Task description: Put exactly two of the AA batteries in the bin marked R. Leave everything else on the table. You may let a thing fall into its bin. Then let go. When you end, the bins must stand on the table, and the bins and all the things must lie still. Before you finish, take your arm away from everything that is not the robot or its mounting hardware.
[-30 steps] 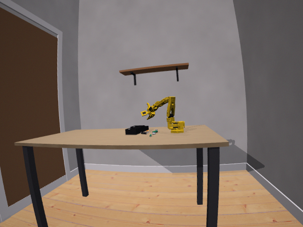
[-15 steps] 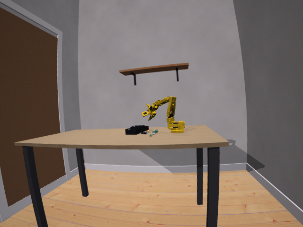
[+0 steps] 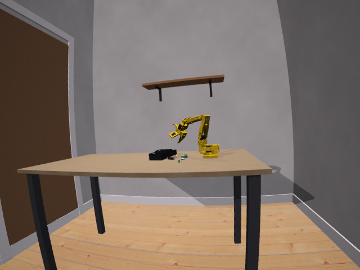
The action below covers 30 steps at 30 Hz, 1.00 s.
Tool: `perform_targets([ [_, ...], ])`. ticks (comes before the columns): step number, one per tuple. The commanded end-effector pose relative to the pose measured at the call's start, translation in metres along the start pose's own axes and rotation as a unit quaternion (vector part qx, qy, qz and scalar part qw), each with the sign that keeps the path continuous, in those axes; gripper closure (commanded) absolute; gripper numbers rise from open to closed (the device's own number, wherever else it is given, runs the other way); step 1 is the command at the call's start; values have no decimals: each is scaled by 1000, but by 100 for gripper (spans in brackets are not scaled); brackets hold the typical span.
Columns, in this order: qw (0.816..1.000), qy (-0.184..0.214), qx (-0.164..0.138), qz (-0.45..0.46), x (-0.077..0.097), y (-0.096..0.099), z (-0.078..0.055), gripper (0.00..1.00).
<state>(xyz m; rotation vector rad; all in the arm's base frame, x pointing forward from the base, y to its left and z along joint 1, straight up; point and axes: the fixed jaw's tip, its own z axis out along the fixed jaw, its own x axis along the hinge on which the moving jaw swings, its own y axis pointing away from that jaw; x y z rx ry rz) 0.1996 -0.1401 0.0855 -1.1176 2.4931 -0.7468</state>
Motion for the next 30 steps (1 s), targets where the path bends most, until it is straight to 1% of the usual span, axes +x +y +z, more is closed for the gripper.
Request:
perform_targets([
  [1, 999, -7, 32, -9, -4, -16, -15, 0],
  [2, 1000, -1, 1, -1, 0, -1, -2, 0],
  [11, 1000, -6, -7, 16, -5, 2, -4, 0],
  [16, 998, -13, -23, 48, -15, 6, -8, 0],
  [19, 998, -15, -27, 57, -17, 8, -10, 0],
  [25, 991, -23, -62, 121, -34, 19, -20, 0],
  [30, 978, -23, -98, 185, -49, 31, -32, 0],
])
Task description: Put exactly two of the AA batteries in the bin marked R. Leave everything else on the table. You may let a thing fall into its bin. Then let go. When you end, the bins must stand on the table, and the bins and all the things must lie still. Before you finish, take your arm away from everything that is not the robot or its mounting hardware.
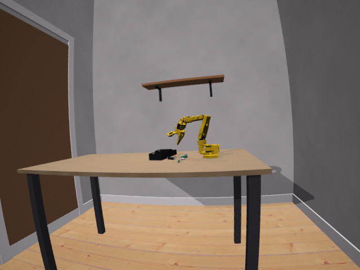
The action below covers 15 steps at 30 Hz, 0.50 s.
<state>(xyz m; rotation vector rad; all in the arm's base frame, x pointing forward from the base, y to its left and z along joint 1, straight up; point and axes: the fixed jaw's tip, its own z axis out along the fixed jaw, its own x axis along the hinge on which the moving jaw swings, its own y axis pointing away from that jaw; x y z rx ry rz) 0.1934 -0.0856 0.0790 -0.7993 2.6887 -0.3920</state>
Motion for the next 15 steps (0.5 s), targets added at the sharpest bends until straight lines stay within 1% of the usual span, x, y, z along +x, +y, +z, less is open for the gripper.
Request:
perform_targets([
  [1, 998, -19, 1, 55, -16, 4, -18, 0],
  [3, 996, -16, -14, 82, -20, 12, -23, 0],
  [5, 996, -16, -14, 82, -20, 12, -23, 0],
  [7, 994, -12, -28, 110, -23, 20, -27, 0],
  [15, 976, 16, -73, 207, -30, 48, -44, 0],
])
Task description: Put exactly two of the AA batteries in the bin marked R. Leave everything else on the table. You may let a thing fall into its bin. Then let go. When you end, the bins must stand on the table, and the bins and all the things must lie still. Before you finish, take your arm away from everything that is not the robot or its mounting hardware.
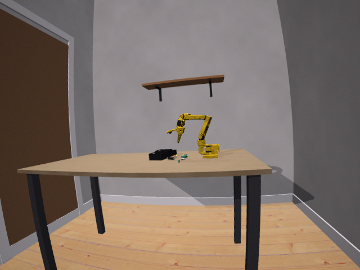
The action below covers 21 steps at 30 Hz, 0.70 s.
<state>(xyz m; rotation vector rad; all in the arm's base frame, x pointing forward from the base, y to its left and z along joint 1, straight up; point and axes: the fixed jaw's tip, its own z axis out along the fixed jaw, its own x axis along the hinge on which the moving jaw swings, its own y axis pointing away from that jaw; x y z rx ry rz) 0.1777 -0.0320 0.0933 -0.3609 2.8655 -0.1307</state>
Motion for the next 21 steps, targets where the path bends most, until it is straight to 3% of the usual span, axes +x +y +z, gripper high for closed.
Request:
perform_targets([
  [1, 999, -13, -4, 48, -6, 10, -17, 0],
  [12, 993, 14, -23, 112, 0, 28, -26, 0],
  [21, 991, 21, -27, 127, 2, 32, -28, 0],
])
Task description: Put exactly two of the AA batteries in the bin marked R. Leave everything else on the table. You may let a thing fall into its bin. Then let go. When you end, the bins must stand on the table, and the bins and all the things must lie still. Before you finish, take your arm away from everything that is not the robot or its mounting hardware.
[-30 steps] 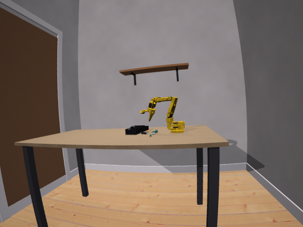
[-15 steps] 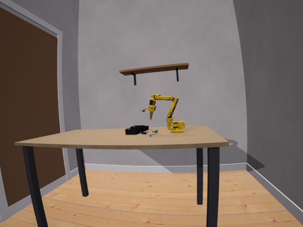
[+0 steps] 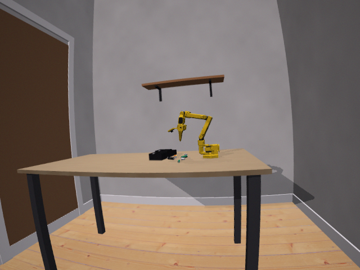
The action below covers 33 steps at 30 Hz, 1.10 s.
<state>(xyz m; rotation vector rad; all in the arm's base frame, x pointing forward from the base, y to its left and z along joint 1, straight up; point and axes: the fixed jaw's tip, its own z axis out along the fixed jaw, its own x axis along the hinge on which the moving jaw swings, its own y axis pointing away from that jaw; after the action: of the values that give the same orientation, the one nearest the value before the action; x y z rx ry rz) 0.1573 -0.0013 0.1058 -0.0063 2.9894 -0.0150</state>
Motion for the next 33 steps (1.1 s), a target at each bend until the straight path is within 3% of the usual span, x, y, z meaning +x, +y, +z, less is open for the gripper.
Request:
perform_targets([
  [1, 1000, -30, 0, 2, -5, 1, -9, 0],
  [3, 1000, -30, 0, 2, -5, 1, -9, 0],
  [4, 998, -63, 1, 3, -12, 2, -19, 0],
  [24, 998, -62, 1, 4, -12, 1, -19, 0],
  [33, 993, -113, 18, 6, -44, -16, -16, 0],
])
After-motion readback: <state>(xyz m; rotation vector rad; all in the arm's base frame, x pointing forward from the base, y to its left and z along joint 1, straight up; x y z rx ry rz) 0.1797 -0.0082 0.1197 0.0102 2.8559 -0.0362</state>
